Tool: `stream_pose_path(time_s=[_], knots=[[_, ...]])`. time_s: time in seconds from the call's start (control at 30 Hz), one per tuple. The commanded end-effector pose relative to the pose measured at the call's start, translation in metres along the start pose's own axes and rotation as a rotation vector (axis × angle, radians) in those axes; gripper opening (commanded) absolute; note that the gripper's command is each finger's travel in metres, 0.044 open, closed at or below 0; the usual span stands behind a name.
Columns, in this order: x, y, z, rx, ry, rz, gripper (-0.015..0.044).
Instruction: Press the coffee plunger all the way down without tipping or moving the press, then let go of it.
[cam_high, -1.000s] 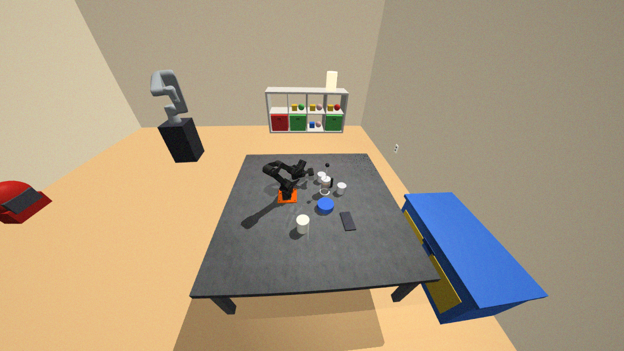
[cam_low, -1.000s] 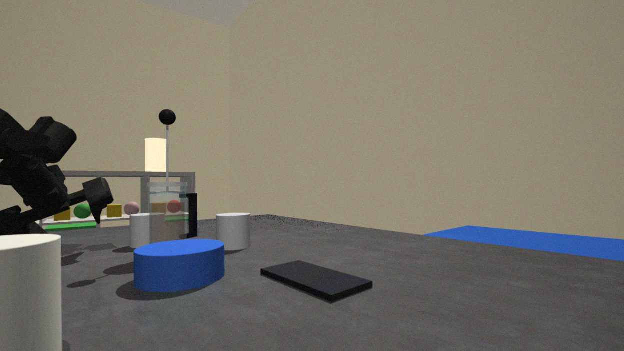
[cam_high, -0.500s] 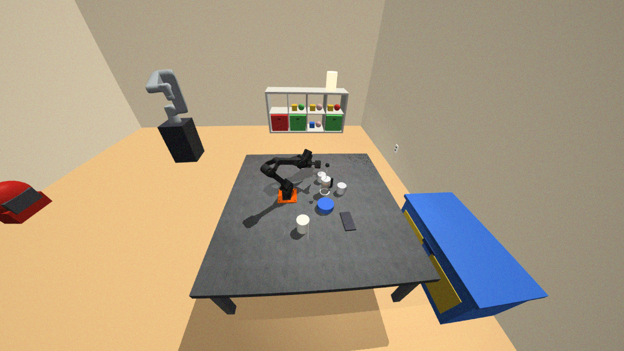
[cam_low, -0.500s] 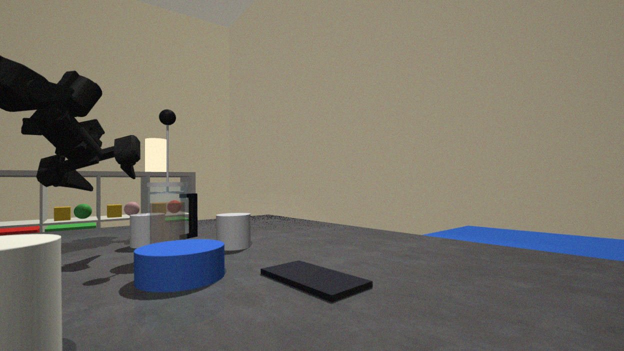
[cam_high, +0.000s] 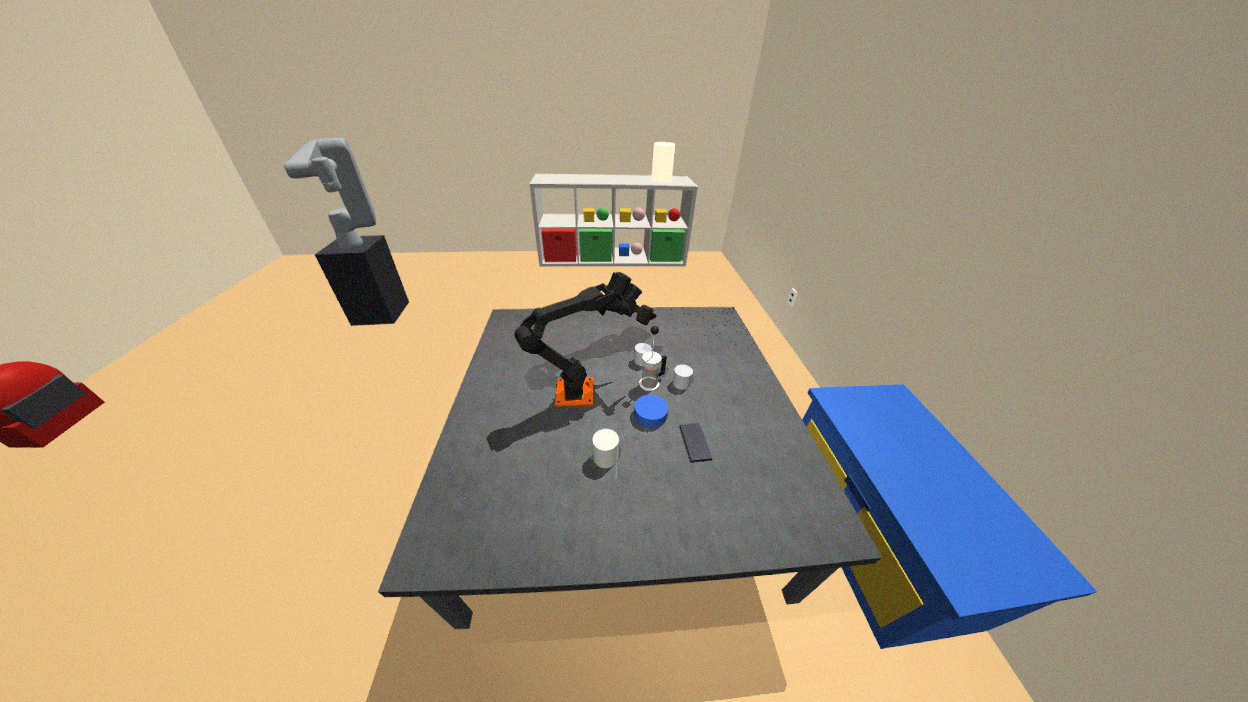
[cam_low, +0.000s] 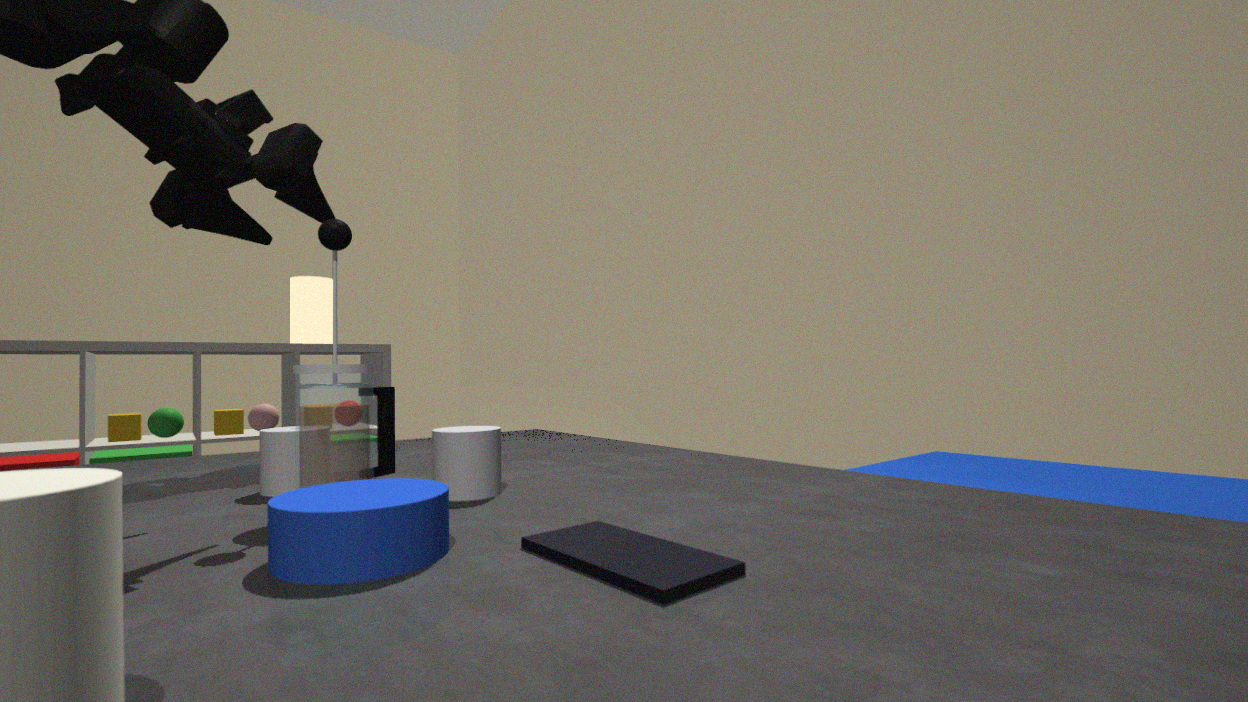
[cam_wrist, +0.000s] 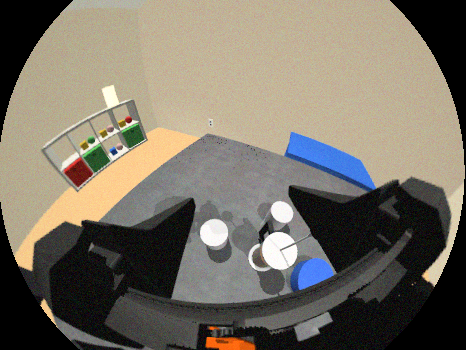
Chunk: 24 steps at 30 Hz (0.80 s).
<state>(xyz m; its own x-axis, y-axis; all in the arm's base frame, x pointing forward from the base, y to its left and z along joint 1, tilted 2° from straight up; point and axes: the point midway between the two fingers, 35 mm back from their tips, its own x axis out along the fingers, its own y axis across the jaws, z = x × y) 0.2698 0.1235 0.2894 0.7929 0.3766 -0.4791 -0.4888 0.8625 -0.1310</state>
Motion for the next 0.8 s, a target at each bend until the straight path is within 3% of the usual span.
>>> stream_pose_path(time_s=[0.0, 0.13, 0.5, 0.77], knots=[[-0.045, -0.048, 0.017, 0.173, 0.026, -0.169, 0.0440], [-0.079, -0.073, 0.019, 0.291, 0.054, -0.280, 0.0440], [-0.050, -0.066, -0.033, 0.291, 0.053, -0.281, 0.0440], [-0.045, -0.067, -0.034, 0.291, 0.053, -0.281, 0.0440]])
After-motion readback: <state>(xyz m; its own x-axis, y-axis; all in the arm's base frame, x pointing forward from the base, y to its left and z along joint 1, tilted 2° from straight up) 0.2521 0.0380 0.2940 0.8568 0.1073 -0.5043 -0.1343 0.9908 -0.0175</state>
